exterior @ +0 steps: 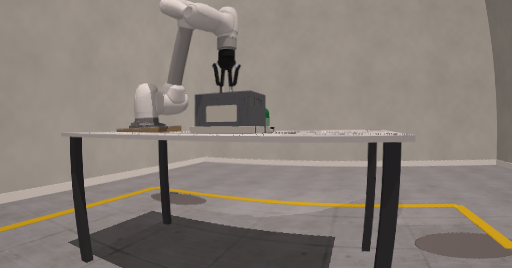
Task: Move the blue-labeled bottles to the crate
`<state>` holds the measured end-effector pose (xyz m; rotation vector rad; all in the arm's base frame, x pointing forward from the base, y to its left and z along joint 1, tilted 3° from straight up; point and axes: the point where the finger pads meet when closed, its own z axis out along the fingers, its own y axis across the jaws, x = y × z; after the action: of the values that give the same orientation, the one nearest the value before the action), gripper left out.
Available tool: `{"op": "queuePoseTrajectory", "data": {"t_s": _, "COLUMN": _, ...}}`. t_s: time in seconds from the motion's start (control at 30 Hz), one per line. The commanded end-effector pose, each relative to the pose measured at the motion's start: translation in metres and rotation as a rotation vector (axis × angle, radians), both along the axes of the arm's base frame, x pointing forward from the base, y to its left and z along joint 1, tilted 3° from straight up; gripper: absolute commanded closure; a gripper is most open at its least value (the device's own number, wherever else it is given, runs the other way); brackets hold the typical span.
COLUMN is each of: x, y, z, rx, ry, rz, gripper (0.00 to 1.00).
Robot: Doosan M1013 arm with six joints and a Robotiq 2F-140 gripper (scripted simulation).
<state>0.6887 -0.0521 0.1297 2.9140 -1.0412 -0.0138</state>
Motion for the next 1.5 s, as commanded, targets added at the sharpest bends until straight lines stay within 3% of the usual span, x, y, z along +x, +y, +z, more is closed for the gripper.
{"op": "queuePoseTrajectory", "data": {"t_s": 0.0, "x": 0.0, "y": 0.0, "z": 0.0001, "rx": 0.0, "ry": 0.0, "rz": 0.0, "gripper": 1.0}}
{"op": "queuePoseTrajectory", "data": {"t_s": 0.7, "x": 0.0, "y": 0.0, "z": 0.0001, "rx": 0.0, "ry": 0.0, "rz": 0.0, "gripper": 1.0}}
{"op": "queuePoseTrajectory", "data": {"t_s": 0.73, "x": 0.0, "y": 0.0, "z": 0.0001, "rx": 0.0, "ry": 0.0, "rz": 0.0, "gripper": 0.62}}
{"op": "queuePoseTrajectory", "data": {"t_s": 1.47, "x": 0.0, "y": 0.0, "z": 0.0001, "rx": 0.0, "ry": 0.0, "rz": 0.0, "gripper": 0.62}}
